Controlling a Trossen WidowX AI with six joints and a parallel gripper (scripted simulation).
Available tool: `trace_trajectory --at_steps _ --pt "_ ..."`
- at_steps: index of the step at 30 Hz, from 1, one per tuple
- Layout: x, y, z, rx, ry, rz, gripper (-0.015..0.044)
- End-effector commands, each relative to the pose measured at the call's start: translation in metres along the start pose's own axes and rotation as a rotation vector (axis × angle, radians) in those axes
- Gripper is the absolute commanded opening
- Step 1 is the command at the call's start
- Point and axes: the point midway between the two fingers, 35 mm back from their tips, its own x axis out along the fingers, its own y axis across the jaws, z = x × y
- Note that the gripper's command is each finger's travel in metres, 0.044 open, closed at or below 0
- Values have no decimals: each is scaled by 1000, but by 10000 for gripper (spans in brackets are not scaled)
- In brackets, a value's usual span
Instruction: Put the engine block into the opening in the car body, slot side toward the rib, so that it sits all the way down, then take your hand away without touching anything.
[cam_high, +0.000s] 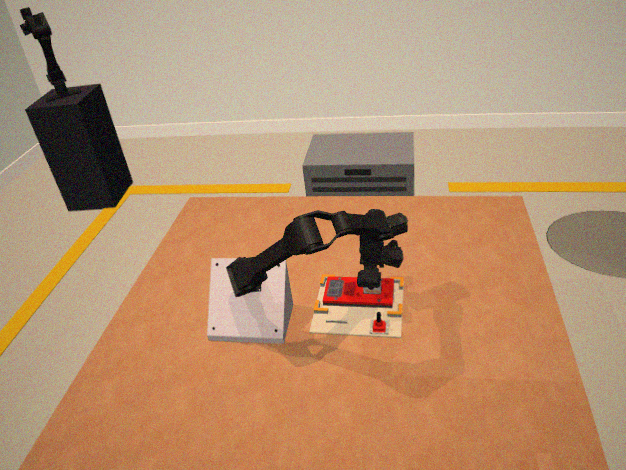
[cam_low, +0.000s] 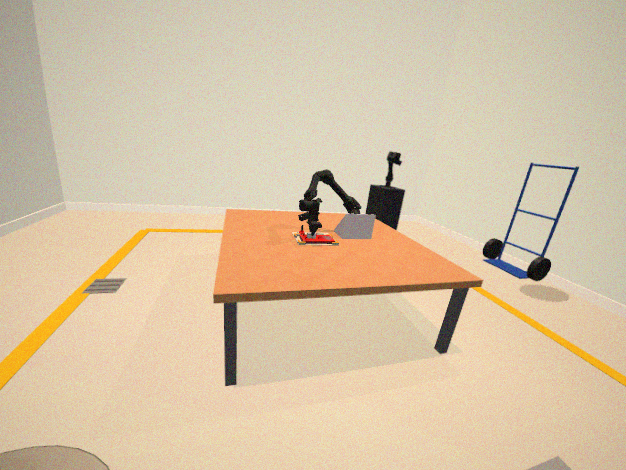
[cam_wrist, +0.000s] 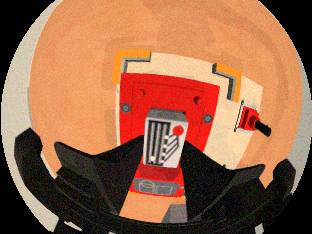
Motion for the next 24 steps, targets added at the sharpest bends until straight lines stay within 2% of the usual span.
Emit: trace_trajectory --at_steps 1,12,22,24 --pt "1 0 0 -5 -3 -4 159" --pt "4 0 0 -5 -3 -5 159" --pt "3 0 0 -1 0 0 421" --pt "3 0 0 -1 0 0 440"
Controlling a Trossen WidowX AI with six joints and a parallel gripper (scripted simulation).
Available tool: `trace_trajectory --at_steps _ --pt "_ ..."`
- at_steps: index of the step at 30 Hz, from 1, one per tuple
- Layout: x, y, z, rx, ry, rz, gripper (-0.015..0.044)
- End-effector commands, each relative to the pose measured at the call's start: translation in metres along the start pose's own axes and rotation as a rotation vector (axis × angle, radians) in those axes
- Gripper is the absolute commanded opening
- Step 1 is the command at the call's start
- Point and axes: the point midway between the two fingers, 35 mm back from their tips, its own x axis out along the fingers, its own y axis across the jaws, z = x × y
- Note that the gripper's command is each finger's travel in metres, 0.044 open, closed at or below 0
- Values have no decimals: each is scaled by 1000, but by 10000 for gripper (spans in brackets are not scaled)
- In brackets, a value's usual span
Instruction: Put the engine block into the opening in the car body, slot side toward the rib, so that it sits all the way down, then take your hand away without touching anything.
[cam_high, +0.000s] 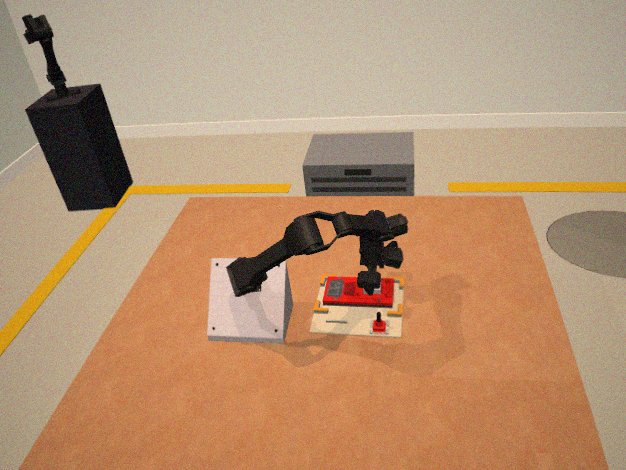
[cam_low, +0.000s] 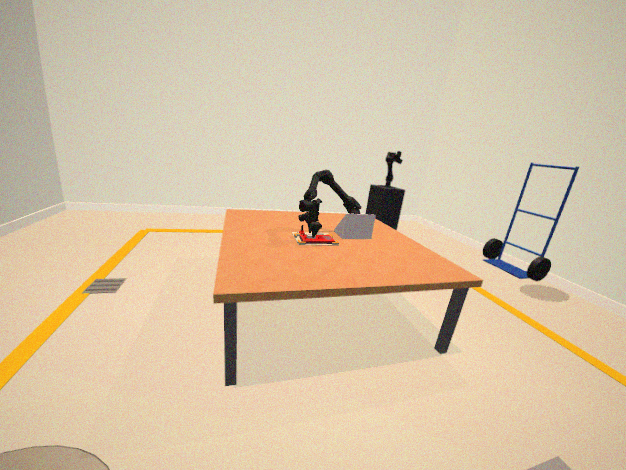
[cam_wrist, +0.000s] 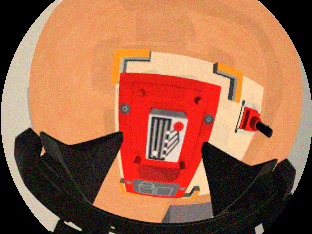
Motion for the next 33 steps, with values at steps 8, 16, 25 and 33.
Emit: trace_trajectory --at_steps 8,16,25,33 --pt "0 0 0 0 0 -1 440" --pt "-15 -1 1 -4 -3 -4 440" --pt "-15 -1 1 -4 -3 -4 204" --pt "-15 -1 1 -4 -3 -4 0"
